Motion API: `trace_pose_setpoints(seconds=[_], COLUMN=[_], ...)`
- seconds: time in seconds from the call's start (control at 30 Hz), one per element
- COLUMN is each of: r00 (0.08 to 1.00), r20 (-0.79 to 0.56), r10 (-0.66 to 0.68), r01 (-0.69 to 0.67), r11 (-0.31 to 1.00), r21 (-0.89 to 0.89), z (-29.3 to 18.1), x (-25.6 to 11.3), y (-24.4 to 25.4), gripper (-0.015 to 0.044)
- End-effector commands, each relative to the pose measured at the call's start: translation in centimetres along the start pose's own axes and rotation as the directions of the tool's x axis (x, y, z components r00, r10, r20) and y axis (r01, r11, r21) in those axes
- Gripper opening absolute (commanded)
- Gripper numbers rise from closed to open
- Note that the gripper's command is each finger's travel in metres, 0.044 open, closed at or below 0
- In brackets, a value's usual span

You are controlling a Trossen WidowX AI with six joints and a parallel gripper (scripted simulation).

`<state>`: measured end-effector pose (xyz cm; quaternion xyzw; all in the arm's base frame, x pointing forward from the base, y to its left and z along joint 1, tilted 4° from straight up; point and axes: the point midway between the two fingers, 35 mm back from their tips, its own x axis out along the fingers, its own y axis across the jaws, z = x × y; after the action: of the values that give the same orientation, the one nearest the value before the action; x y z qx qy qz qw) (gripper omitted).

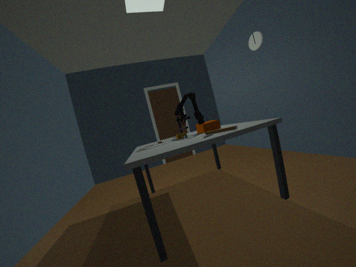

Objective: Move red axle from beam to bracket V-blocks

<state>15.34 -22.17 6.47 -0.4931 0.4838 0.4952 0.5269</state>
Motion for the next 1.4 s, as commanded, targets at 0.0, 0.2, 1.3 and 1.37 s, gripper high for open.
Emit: trace_pose_setpoints(seconds=[0.0, 0.2, 1.3, 1.37], r00=[1.0, 1.0, 1.0, 1.0], r20=[-0.003, -0.003, -0.003, -0.003], r10=[0.003, 0.003, 0.003, 0.003], r01=[-0.003, -0.003, -0.003, -0.003], r11=[1.0, 1.0, 1.0, 1.0], r21=[-0.009, -0.009, -0.012, -0.012], z=[-0.2, -0.2, -0.2, -0.2], x=[0.0, 0.2, 0.5, 0.2], y=[0.8, 0.8, 0.7, 0.7], gripper=[0.0, 0.0, 0.044, 0.044])
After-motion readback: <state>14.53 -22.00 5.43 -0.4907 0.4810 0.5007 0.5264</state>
